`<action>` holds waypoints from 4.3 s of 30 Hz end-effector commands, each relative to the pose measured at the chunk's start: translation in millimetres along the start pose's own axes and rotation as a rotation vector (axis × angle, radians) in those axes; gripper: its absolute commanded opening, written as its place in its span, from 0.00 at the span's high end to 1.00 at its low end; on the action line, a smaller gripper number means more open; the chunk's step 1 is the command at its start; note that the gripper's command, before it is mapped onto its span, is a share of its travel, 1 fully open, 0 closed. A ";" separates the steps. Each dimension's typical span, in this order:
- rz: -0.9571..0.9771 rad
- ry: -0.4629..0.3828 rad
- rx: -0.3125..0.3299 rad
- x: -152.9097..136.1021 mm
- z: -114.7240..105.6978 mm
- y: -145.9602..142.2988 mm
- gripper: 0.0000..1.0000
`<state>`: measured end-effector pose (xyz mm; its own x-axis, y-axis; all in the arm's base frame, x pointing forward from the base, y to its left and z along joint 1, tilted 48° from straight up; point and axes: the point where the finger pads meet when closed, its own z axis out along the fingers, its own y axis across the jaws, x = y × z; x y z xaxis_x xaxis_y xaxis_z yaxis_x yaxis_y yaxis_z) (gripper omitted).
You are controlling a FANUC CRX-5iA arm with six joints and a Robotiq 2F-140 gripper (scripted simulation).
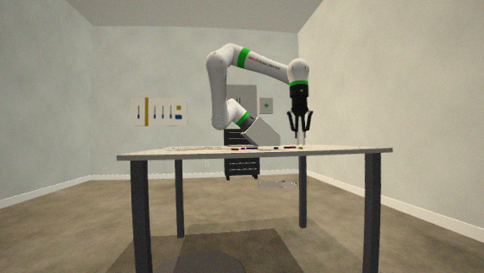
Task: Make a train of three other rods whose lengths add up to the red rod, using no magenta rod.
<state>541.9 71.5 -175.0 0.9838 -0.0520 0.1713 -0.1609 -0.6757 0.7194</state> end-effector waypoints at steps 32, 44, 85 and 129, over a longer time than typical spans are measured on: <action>0.000 0.000 0.000 0.1 0.6 -0.2 0.85; 0.000 0.000 0.000 0.1 1.2 -0.2 0.85; 0.000 0.000 0.000 0.1 17.4 -0.2 0.85; 0.000 0.000 0.000 0.1 17.4 -0.2 0.97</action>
<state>543.3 58.6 -186.8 0.9838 -0.0518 0.1714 -0.1609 -0.6758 0.7193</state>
